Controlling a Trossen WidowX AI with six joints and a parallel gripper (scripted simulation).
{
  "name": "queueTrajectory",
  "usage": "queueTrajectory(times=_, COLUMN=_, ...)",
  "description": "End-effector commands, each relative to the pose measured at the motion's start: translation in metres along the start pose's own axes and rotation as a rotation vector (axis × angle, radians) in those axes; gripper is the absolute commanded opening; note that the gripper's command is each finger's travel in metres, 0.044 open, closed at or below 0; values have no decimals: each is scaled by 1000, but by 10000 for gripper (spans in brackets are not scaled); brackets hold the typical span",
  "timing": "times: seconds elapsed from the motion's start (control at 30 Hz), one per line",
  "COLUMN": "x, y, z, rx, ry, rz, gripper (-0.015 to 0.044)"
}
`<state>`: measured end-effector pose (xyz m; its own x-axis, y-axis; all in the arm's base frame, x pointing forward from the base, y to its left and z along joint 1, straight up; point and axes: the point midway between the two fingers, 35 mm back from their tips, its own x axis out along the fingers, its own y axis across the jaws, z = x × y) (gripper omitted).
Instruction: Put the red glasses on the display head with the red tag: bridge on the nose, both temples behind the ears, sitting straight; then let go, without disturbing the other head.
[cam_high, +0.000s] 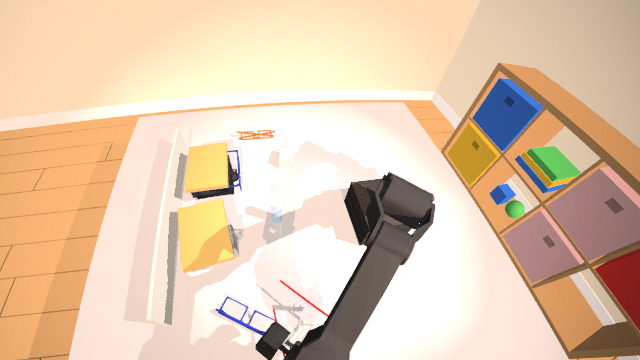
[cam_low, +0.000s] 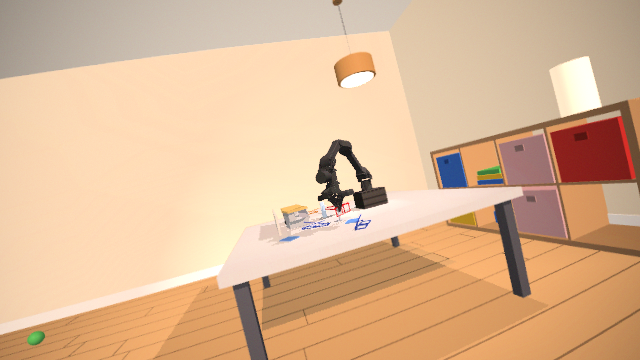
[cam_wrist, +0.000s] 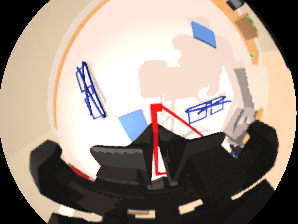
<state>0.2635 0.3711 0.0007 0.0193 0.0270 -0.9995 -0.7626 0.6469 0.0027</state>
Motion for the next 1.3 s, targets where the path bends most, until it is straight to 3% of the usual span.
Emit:
queueTrajectory(times=0.0, x=-1, y=0, z=-2, rx=3, ry=0, rz=1, gripper=0)
queueTrajectory(times=0.3, x=-58, y=0, z=-7, rx=3, ry=1, rz=1, gripper=0)
queueTrajectory(times=1.27, x=-59, y=-20, z=-67, rx=3, ry=6, rz=-1, gripper=0)
